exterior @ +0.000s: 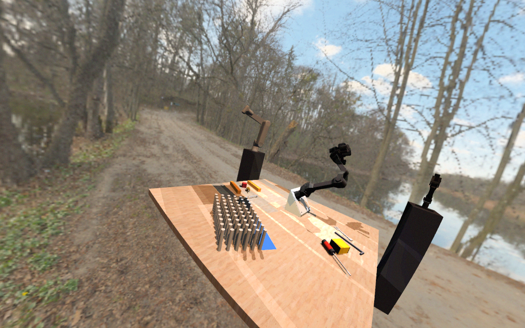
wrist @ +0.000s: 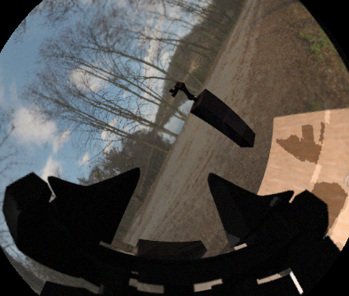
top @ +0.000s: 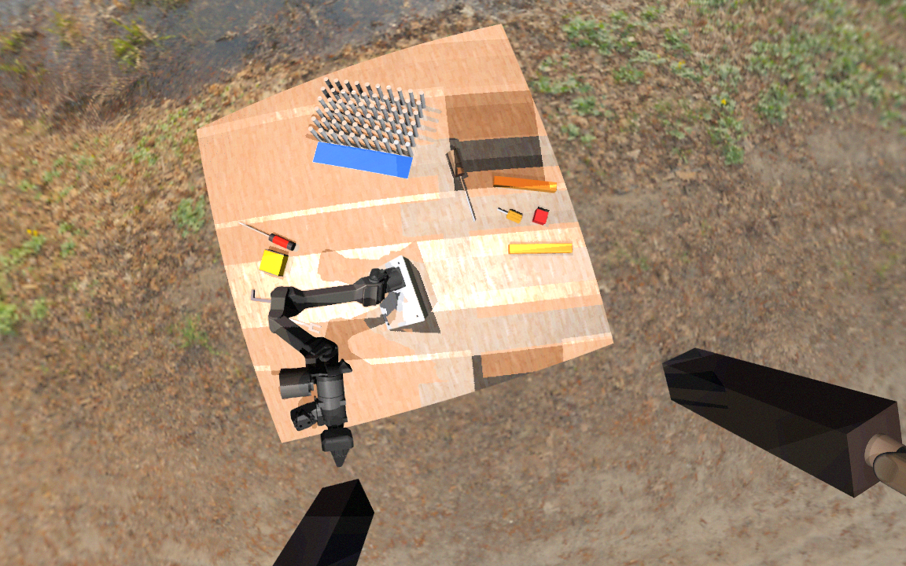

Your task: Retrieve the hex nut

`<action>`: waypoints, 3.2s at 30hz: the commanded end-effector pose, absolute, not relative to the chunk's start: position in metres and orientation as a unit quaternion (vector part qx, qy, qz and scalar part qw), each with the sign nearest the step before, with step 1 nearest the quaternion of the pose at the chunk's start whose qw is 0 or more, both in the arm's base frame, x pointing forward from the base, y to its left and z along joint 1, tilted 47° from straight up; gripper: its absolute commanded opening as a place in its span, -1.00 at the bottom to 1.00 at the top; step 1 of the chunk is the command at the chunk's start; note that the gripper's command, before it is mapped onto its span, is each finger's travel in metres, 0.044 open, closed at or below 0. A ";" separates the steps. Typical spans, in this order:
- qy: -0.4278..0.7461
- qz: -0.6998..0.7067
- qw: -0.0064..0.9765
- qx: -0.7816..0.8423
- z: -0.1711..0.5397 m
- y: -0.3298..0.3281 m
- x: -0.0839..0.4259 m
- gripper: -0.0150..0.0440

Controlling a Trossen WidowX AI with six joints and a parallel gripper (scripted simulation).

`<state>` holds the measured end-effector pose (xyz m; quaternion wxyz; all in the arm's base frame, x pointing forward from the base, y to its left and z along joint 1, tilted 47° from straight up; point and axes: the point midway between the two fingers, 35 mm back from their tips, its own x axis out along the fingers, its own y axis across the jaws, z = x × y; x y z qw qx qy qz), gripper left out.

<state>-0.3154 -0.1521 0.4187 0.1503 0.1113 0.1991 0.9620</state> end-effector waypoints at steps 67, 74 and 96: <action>-0.226 0.116 -0.951 -0.175 0.068 -0.103 0.397 1.00; -0.281 -0.008 -0.939 -0.198 0.043 -0.018 0.395 1.00; -0.281 -0.008 -0.939 -0.198 0.043 -0.018 0.395 1.00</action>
